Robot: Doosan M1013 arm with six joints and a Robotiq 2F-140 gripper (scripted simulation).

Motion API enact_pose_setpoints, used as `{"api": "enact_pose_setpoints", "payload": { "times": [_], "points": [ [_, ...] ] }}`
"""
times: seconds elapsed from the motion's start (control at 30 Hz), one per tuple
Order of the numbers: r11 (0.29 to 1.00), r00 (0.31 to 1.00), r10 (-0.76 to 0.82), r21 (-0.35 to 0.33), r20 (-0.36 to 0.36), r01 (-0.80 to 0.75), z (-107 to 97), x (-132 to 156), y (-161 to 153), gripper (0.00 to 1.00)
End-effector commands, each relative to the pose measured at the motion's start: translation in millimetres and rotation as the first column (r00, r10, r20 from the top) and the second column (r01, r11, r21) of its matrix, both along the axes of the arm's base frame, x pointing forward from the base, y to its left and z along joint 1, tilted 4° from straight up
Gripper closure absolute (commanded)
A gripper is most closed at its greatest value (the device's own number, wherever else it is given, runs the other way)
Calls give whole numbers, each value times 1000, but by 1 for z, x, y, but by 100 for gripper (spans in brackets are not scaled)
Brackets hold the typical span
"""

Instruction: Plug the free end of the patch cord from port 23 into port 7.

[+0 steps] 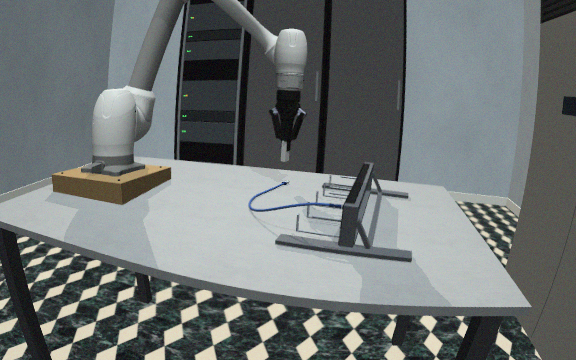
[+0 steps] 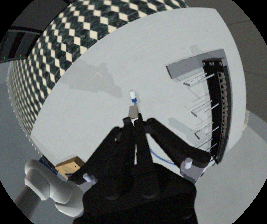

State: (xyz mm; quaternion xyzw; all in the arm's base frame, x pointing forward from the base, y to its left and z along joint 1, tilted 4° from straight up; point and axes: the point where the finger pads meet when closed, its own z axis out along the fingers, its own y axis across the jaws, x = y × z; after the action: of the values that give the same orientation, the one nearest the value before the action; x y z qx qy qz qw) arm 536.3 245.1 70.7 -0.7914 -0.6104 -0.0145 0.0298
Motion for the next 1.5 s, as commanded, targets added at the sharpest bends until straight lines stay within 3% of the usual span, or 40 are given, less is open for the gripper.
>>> {"api": "enact_pose_setpoints", "payload": {
  "times": [0.0, 0.3, 0.43, 0.67, 0.73, 0.77, 1.03, 1.23, 1.3, 1.33, 1.47],
  "points": [
    [1000, 1000, 0, 0, 0, 0, 0, 0, 0, 100],
    [1000, 1000, -7, 7, 5, 7, 0, 1, 2, 100],
    [985, 987, -135, 120, 85, 124, 1, 14, 30, 100],
    [929, 936, -313, 258, 159, 267, 10, 33, 53, 100],
    [929, 936, -313, 258, 159, 267, 10, 33, 53, 100],
    [892, 902, -392, 315, 181, 324, 15, 42, 58, 100],
    [763, 775, -594, 454, 215, 459, 33, 65, 58, 100],
    [633, 638, -738, 551, 218, 544, 48, 81, 44, 100],
    [633, 638, -738, 551, 218, 544, 48, 81, 44, 100],
    [564, 562, -799, 592, 214, 575, 55, 87, 32, 100],
    [475, 461, -863, 639, 205, 606, 64, 92, 14, 100]
  ]
}}
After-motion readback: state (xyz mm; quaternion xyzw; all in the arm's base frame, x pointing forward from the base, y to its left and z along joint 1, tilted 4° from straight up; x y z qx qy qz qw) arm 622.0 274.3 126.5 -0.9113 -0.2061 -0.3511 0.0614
